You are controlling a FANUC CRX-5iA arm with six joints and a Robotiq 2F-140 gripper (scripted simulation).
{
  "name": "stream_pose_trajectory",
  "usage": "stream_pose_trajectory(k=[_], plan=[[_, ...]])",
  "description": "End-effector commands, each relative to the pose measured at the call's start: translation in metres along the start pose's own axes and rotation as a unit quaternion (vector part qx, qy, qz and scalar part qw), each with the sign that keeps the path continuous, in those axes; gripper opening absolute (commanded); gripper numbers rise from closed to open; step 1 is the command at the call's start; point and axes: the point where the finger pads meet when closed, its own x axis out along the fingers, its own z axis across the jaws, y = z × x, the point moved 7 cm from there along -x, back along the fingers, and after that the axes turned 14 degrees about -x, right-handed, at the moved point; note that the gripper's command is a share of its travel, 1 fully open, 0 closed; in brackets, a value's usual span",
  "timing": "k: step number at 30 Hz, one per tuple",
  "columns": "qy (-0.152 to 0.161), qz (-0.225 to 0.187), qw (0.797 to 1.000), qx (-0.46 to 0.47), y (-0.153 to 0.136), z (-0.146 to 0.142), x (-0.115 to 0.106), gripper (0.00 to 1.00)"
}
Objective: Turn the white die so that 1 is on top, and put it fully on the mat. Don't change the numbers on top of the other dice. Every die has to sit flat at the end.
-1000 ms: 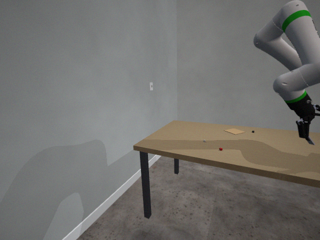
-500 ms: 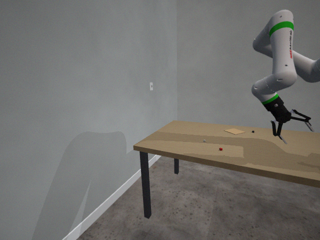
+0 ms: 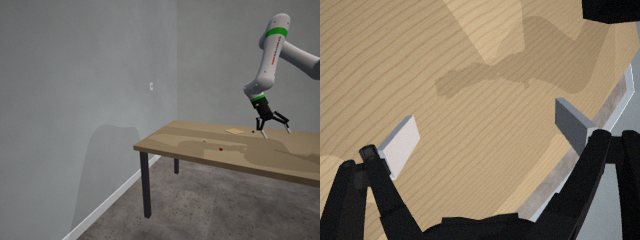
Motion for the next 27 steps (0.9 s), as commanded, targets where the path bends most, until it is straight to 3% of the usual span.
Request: stream_pose_trajectory(k=[1,5,8,10,15,18,20,21,24,26,27], plan=[[0.030,-0.025,0.996,0.078,0.038,-0.028,-0.011,1.00],[0.057,-0.043,0.987,0.146,0.077,-0.049,-0.023,1.00],[0.059,-0.044,0.986,0.151,0.080,-0.050,-0.024,1.00],[0.086,-0.061,0.971,0.217,0.121,-0.067,-0.037,1.00],[0.113,-0.075,0.951,0.279,0.164,-0.080,-0.051,1.00],[0.141,-0.088,0.925,0.340,0.210,-0.088,-0.066,1.00],[0.145,-0.090,0.922,0.348,0.217,-0.089,-0.068,1.00],[0.160,-0.096,0.907,0.378,0.240,-0.092,-0.077,1.00],[0.160,-0.096,0.907,0.378,0.240,-0.092,-0.077,1.00],[0.186,-0.104,0.879,0.426,0.282,-0.093,-0.092,1.00],[0.186,-0.104,0.879,0.426,0.282,-0.093,-0.092,1.00]])
